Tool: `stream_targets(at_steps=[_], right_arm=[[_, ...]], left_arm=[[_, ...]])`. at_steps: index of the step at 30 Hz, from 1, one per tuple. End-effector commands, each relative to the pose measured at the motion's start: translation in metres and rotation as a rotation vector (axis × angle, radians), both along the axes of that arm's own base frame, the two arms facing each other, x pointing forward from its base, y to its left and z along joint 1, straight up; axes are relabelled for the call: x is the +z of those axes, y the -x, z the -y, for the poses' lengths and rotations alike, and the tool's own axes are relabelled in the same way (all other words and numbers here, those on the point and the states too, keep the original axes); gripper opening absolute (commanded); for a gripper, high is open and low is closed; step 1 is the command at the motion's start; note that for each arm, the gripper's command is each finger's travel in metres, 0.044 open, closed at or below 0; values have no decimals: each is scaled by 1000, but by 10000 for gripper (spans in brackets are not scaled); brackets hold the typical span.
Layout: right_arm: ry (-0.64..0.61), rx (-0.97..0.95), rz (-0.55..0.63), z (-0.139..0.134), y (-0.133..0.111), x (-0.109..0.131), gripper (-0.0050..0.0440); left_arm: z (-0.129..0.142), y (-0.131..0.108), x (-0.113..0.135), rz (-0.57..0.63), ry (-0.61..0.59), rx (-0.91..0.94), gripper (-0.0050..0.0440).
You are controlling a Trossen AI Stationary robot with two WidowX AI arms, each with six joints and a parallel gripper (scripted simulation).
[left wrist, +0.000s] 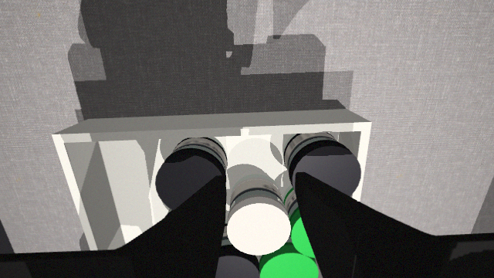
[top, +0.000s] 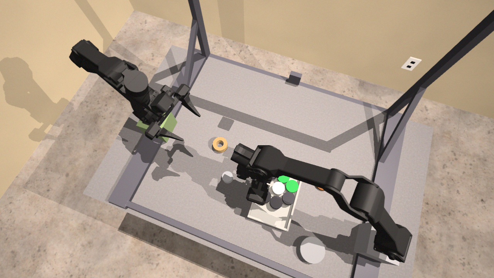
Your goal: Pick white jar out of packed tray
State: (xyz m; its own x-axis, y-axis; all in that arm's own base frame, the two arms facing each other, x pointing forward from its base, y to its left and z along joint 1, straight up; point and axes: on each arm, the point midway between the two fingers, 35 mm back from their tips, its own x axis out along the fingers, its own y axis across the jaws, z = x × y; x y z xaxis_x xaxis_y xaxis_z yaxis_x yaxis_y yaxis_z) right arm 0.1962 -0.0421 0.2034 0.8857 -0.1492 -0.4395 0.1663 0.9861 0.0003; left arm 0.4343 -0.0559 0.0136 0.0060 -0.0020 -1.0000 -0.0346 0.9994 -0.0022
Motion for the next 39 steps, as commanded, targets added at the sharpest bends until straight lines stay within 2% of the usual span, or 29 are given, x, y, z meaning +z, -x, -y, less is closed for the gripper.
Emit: stream_targets(at_steps=[1,5,6,15,17,24,34,39], right_arm=[[8,2,21,1,-5,11,440],[4,5,22,4,-24,17,440],[4,8,23,5,-31,18,440],[4,29,28,9,-102,20,440],[4,29,28,9,-102,20,440],[4,37,30,9,-129,14,440],[1,37,17,9,-129,8,440],[4,39,19,9,-128,9,440]], left_arm=[[4,3,17,36,4,-4,105],[4,21,16,35,4,-2,9],[4,28,15,35,4,-2,0],[6,94,11,30,4,-2,0],[6,94,11,30,4,-2,0],[7,124,9,28,5,-2,-2],[8,124,11,32,6,-2,-12],[6,129,-9,-2,-1,-3,-50]])
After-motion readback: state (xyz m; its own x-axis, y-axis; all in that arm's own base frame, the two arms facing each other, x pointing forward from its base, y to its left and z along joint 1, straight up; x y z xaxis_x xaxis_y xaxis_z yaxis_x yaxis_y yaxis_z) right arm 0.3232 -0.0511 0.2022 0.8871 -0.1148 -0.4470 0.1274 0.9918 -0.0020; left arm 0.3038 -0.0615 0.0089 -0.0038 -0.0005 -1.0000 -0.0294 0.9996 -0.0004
